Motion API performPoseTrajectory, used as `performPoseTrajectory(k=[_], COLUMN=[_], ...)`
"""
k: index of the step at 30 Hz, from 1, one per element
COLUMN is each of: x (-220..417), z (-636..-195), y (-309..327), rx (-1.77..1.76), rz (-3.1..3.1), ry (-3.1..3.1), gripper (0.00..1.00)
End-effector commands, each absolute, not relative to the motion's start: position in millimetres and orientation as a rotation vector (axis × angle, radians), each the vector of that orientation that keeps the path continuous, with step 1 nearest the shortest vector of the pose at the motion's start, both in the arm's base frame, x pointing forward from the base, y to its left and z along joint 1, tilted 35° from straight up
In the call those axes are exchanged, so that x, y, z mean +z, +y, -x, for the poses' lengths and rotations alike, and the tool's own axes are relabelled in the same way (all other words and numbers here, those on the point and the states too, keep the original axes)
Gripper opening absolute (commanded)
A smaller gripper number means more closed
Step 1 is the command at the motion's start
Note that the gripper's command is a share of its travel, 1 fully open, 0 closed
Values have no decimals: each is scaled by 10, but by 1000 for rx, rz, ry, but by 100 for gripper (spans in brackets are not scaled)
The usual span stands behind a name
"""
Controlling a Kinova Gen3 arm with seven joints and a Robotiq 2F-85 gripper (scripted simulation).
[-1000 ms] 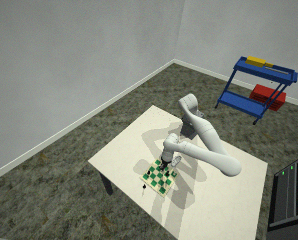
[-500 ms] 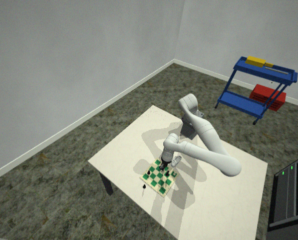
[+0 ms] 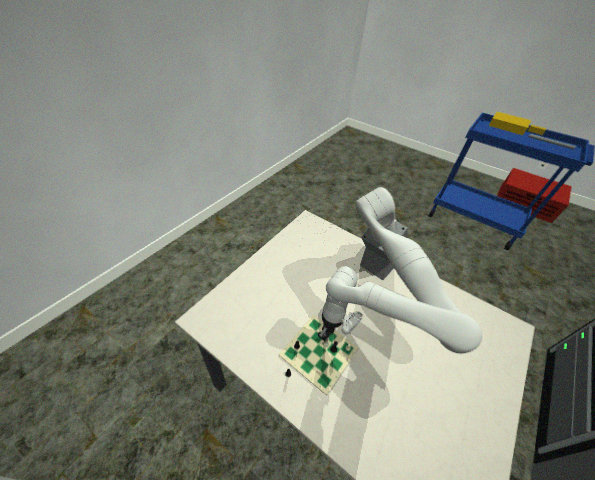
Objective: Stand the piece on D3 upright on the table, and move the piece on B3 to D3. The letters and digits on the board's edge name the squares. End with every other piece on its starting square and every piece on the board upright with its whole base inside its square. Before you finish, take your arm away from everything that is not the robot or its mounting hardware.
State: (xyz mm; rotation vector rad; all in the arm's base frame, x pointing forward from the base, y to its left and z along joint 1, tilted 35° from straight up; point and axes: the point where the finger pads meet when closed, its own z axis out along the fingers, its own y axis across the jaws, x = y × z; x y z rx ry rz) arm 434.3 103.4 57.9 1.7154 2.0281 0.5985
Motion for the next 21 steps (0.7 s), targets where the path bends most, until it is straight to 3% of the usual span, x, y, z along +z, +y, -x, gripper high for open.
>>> performPoseTrajectory(k=[1,21], x=[582,330], z=[-4344,-4518], y=[1036,1054], rx=[600,600], rz=[-1715,-1715], ry=[2028,2028], gripper=[41,41])
